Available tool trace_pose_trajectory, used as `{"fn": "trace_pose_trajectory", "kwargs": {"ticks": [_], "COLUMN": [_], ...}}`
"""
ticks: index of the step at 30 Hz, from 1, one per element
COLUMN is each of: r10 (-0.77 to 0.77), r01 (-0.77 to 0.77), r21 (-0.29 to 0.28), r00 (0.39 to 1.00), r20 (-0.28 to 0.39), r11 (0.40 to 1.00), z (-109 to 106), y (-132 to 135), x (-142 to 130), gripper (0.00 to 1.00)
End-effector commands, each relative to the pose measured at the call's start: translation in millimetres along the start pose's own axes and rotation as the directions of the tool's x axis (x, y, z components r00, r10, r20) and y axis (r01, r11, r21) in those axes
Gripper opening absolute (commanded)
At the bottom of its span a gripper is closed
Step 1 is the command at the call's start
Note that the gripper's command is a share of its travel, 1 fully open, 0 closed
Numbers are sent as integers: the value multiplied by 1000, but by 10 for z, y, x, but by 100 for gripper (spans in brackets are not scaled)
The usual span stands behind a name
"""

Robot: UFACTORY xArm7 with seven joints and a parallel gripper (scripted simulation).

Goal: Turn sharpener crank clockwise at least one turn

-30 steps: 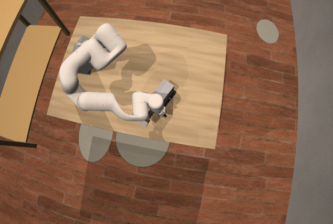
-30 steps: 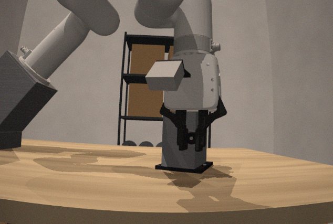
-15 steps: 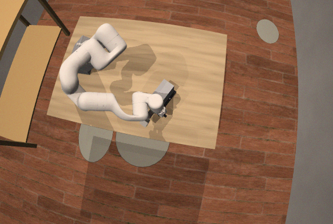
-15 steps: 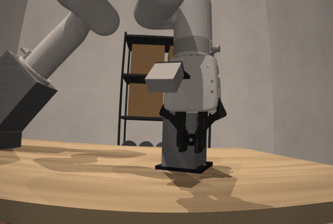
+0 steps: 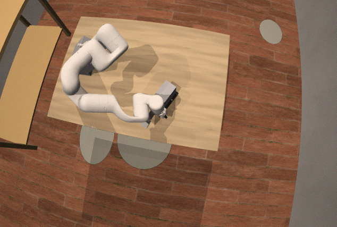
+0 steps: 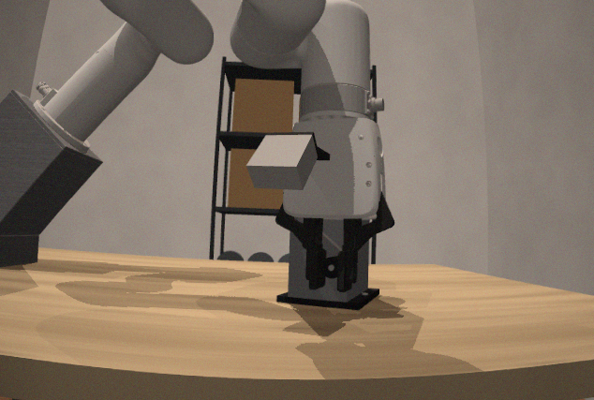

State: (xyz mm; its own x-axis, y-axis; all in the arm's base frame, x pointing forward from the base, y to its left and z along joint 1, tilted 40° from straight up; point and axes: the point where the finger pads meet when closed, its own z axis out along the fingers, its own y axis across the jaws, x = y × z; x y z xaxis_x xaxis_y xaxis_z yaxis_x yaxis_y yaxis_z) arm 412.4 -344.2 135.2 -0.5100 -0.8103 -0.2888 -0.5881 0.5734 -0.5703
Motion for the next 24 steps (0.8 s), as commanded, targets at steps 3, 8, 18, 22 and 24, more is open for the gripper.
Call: {"fn": "trace_pose_trajectory", "kwargs": {"ticks": [3, 8, 18, 22, 24], "r10": [0, 0, 0, 0, 0], "r01": [0, 0, 0, 0, 0], "r21": [3, 3, 3, 3, 3], "r00": [1000, 1000, 1000, 1000, 1000], "r20": [-1, -1, -1, -1, -1], "r11": [1000, 1000, 1000, 1000, 1000], "z": [44, 115, 159, 156, 152], "y": [40, 147, 355, 403, 428], "x": [3, 3, 4, 4, 4], "gripper": [0, 0, 0, 0, 0]}}
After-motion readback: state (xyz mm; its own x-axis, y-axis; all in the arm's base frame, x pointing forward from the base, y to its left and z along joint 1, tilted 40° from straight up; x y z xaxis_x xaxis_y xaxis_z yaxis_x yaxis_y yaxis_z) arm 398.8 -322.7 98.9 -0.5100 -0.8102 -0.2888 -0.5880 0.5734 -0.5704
